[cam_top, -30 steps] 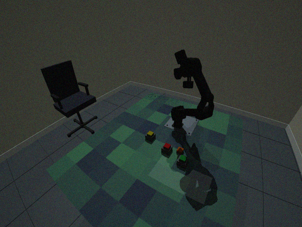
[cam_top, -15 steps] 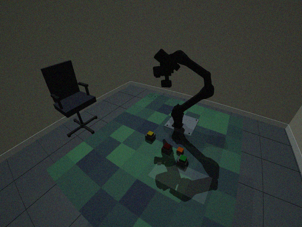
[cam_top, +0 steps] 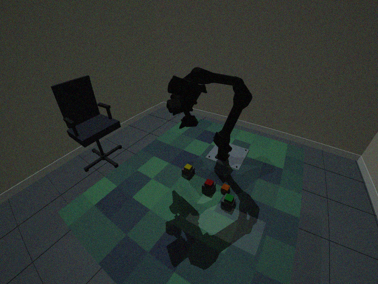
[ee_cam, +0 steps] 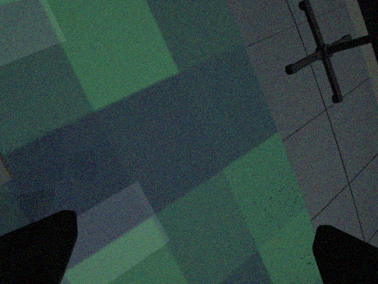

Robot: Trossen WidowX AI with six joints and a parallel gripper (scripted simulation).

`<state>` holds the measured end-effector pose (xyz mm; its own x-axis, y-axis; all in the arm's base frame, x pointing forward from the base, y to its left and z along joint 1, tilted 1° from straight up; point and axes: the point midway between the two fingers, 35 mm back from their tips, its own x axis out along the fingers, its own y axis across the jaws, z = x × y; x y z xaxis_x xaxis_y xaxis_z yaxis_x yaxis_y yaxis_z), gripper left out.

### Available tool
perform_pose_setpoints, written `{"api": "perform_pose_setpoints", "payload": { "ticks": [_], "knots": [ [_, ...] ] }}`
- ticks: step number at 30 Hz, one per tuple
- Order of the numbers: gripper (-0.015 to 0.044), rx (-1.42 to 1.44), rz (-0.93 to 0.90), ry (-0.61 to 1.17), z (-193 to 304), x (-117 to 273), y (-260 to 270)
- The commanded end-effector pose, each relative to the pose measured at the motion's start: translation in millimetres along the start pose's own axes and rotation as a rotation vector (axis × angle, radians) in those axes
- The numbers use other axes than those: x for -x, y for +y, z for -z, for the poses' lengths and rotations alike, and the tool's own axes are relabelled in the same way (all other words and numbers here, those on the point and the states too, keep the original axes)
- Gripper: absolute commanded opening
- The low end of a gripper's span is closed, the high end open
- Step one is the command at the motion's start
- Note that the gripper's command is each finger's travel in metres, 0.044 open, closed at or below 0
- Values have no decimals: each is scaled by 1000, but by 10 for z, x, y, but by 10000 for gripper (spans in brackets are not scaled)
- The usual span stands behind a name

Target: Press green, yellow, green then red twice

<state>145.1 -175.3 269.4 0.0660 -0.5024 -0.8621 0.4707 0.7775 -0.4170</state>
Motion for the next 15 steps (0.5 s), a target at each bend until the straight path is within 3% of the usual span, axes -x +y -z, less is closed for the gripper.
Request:
{"api": "perform_pose_setpoints", "payload": {
  "ticks": [1,8,15],
  "knots": [
    [400,77,-156,-39,-343,27,671],
    [400,208,-344,-16,-459,187,1751],
    [400,352,-476,66,-119,464,2827]
  ]
}}
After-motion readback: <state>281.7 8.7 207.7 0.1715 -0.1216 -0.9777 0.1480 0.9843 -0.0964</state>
